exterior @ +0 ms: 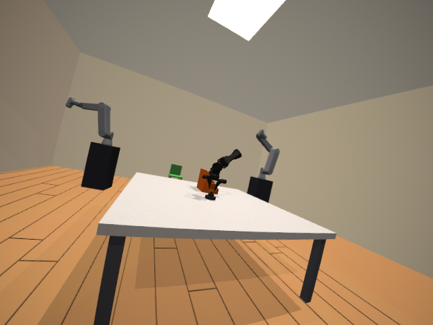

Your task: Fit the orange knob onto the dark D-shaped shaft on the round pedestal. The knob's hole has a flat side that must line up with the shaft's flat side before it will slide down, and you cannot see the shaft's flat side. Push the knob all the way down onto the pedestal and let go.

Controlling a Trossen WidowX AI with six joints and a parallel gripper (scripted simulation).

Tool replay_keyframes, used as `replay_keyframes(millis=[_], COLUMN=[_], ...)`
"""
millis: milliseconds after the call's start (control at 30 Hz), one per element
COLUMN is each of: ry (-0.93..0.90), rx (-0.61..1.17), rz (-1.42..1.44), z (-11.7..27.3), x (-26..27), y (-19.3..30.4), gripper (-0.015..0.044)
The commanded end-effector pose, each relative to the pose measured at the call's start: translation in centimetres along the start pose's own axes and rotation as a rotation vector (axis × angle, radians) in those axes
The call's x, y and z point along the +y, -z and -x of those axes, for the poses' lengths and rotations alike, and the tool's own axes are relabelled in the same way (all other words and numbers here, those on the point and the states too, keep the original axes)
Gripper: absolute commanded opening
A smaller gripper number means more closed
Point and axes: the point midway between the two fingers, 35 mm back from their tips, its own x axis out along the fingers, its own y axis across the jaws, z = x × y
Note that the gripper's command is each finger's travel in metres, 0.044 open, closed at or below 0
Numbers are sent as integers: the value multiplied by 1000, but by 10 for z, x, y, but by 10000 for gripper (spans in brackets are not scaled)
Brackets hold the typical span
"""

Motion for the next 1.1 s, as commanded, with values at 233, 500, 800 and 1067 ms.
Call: replay_keyframes(millis=[233, 500, 800, 1067], ry=[0, 0, 0, 0], rx=[0, 0, 0, 0], rz=[-4, -211, -214, -214], z=[4, 3, 0, 0], x=[1, 1, 0, 0], y=[-1, 0, 0, 0], gripper=[0, 0, 0, 0])
